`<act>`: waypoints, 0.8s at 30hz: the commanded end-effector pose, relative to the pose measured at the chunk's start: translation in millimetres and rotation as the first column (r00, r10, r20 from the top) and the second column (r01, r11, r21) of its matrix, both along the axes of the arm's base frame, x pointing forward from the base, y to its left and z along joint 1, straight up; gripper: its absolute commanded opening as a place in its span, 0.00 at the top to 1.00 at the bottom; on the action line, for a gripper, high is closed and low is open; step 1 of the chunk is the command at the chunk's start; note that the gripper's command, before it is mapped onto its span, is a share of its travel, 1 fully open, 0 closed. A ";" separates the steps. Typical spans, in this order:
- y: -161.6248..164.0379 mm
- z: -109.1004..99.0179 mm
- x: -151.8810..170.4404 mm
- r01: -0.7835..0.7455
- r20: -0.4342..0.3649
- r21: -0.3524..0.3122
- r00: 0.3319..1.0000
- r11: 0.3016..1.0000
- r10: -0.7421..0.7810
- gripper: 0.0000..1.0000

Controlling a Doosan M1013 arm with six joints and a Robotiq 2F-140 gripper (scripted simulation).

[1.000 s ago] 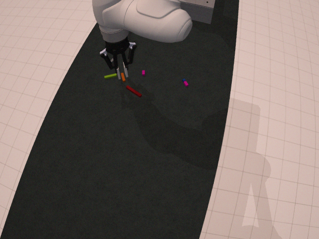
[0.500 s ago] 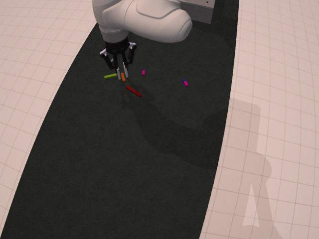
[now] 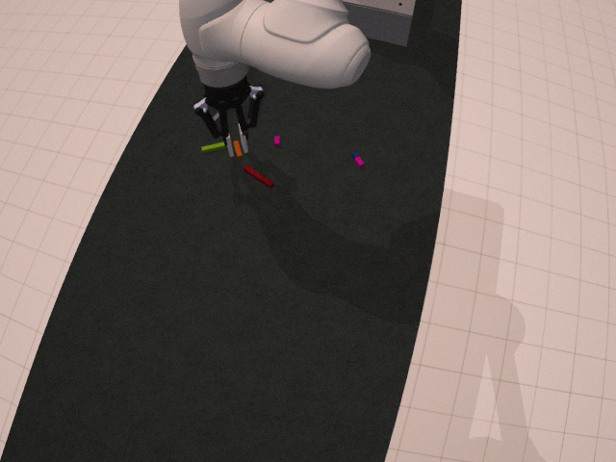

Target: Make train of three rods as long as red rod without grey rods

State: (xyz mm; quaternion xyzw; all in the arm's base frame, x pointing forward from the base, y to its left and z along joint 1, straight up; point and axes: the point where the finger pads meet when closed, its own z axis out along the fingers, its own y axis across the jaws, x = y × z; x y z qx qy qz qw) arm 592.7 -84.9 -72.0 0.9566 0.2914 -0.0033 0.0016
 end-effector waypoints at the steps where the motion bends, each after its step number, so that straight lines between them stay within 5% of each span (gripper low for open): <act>1: 0.0 -1.6 0.0 0.000 0.000 0.000 1.000 1.000 0.000 0.85; 24: 0.0 -4.3 0.0 0.000 0.000 0.000 1.000 1.000 0.000 0.85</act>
